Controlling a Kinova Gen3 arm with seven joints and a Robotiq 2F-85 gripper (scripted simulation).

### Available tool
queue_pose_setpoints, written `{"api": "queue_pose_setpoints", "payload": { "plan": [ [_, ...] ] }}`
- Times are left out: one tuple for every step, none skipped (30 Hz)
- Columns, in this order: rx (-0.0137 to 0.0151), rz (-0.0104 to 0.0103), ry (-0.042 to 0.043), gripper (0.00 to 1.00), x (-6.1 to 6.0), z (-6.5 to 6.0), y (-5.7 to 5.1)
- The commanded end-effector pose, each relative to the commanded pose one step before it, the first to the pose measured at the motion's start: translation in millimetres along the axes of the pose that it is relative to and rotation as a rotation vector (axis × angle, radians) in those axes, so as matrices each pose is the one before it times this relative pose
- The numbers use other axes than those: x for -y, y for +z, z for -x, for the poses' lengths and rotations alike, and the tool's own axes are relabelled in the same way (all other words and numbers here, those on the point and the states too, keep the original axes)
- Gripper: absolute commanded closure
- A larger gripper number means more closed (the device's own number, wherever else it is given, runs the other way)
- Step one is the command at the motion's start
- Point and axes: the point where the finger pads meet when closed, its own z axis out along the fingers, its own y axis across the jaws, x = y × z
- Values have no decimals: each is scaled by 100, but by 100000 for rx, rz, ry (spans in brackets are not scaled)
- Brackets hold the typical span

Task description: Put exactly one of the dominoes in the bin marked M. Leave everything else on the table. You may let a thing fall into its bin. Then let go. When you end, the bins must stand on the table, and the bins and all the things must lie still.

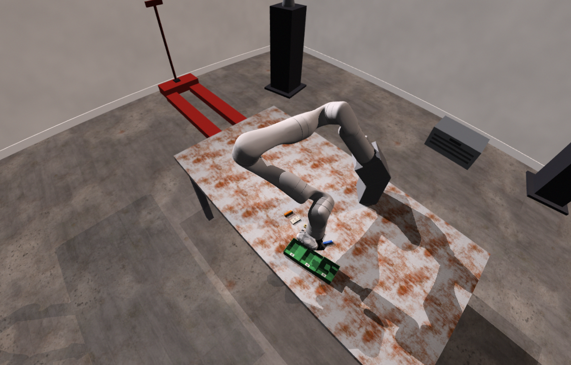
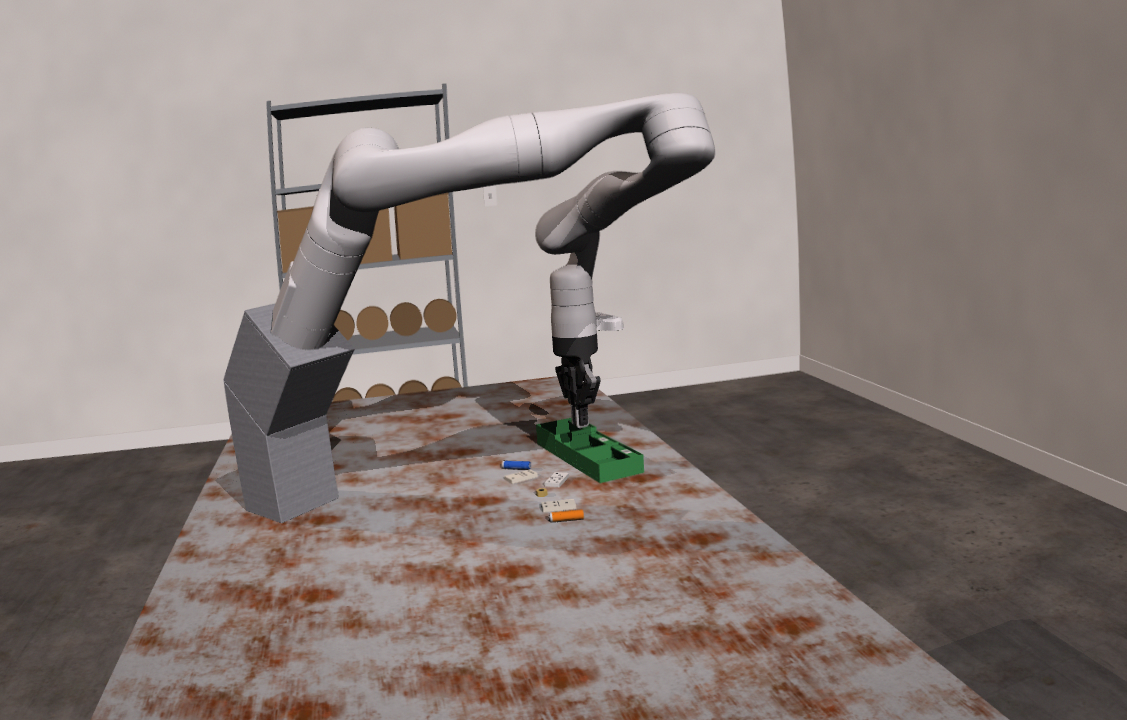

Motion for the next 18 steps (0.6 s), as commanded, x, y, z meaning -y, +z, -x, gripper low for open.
{"api": "queue_pose_setpoints", "payload": {
  "plan": [
    [97,-667,-1416,91,1816,187,22],
    [0,-2,0,91,501,-2,0],
    [0,-1,0,91,400,-1,0],
    [0,0,0,91,0,-1,0],
    [0,0,0,91,0,-1,0],
    [0,0,0,91,0,0,0],
    [0,0,0,91,0,0,0],
    [0,0,-1,91,-8,3,-3],
    [0,0,0,91,2,-1,1],
    [0,0,0,91,2,-1,1],
    [0,0,0,91,1,0,0],
    [2,1,-1,91,0,0,260],
    [-1,0,1,91,3,0,274],
    [0,0,0,91,0,0,267],
    [0,0,0,91,0,0,0],
    [0,0,0,91,0,0,0],
    [0,0,0,91,0,0,267],
    [0,0,0,91,0,0,267]
  ]
}}
